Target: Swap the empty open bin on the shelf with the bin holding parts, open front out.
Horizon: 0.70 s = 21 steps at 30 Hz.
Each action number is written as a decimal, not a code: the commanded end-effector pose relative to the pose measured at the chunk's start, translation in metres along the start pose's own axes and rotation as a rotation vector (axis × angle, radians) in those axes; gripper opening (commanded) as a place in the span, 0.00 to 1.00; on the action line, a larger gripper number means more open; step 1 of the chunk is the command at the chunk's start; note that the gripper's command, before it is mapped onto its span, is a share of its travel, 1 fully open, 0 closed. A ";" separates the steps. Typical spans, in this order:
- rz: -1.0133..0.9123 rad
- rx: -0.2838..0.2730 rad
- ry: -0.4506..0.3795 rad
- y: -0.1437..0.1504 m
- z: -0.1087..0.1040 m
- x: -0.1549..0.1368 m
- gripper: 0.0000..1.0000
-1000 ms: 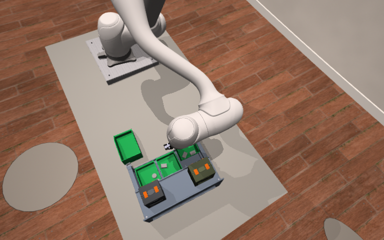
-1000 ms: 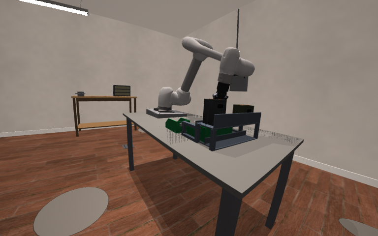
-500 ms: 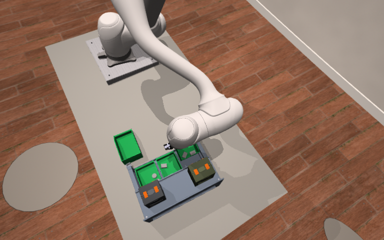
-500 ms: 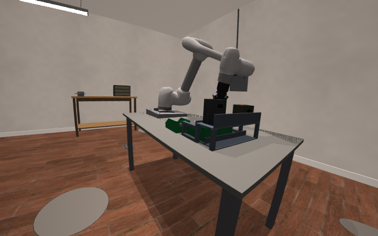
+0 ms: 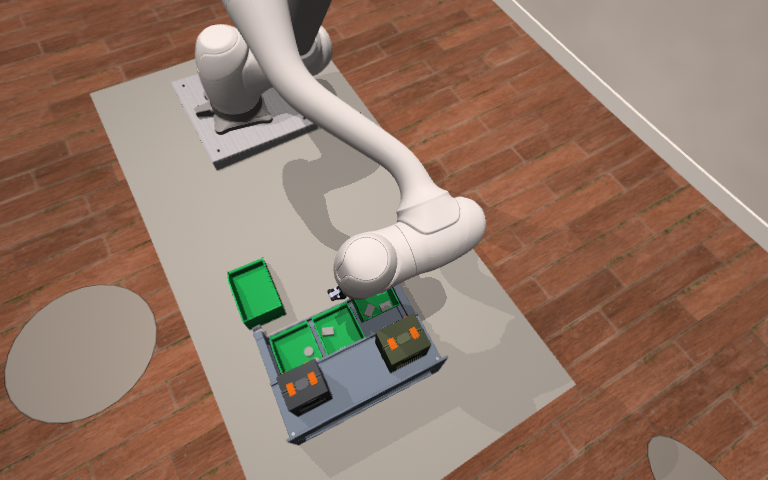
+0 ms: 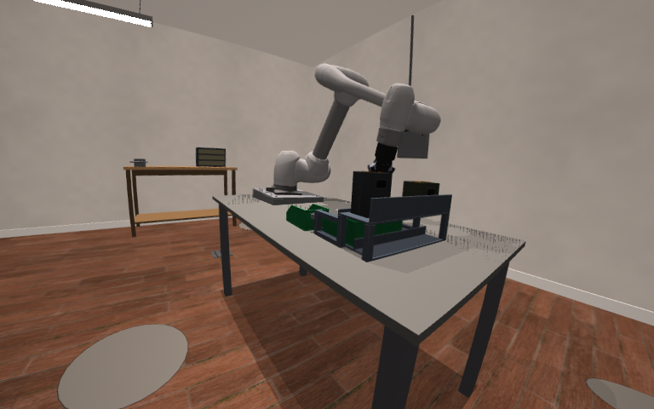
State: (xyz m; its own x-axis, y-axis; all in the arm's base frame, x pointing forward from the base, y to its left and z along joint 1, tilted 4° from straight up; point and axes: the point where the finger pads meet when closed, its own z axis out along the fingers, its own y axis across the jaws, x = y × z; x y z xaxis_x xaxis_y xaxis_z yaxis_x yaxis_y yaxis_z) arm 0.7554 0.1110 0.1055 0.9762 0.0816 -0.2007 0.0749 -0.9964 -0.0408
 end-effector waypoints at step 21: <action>0.000 0.000 0.000 0.000 0.012 0.003 0.10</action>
State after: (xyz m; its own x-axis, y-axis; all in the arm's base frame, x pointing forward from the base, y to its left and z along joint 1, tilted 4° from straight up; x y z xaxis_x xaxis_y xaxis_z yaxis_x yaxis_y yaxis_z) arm 0.7559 0.1115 0.0938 0.9763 0.0816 -0.2006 0.0749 -0.9964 -0.0408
